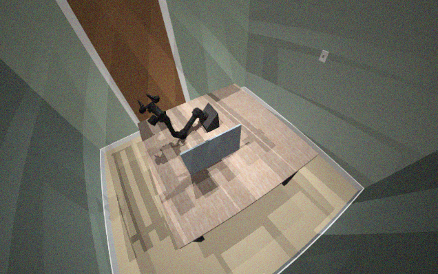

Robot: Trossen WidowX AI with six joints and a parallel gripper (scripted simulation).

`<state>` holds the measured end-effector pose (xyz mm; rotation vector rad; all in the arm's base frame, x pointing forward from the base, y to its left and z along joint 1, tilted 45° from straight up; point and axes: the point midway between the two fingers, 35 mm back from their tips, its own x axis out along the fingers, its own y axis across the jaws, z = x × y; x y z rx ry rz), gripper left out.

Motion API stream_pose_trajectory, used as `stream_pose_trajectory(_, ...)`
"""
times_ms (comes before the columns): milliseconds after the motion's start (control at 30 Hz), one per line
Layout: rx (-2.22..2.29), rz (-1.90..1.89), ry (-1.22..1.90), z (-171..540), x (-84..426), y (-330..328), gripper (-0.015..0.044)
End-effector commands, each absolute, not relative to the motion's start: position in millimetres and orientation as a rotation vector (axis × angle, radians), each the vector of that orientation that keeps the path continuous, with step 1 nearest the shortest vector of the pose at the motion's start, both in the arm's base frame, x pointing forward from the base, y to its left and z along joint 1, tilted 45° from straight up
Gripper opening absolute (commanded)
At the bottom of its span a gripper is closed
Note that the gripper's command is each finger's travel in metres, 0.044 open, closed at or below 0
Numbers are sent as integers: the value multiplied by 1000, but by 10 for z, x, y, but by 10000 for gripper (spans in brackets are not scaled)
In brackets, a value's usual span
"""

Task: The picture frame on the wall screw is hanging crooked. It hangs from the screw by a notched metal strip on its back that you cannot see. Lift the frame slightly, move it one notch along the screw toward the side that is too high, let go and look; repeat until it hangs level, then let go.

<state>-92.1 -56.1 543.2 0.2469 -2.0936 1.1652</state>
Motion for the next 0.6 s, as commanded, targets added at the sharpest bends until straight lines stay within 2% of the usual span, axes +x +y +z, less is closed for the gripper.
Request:
stream_pose_trajectory(0, 241, 1173, -2082, 5430, -923, -534, 374)
stream_pose_trajectory(133, 142, 1298, -1840, 5350, -895, -3, 269)
stream_pose_trajectory(167, 119, 1324, -1763, 5316, -864, 151, 260)
stream_pose_trajectory(333, 56, 1378, -1379, 5095, -571, 820, 260)
stream_pose_trajectory(567, 86, 1325, -1007, 4807, -92, 1296, 260)
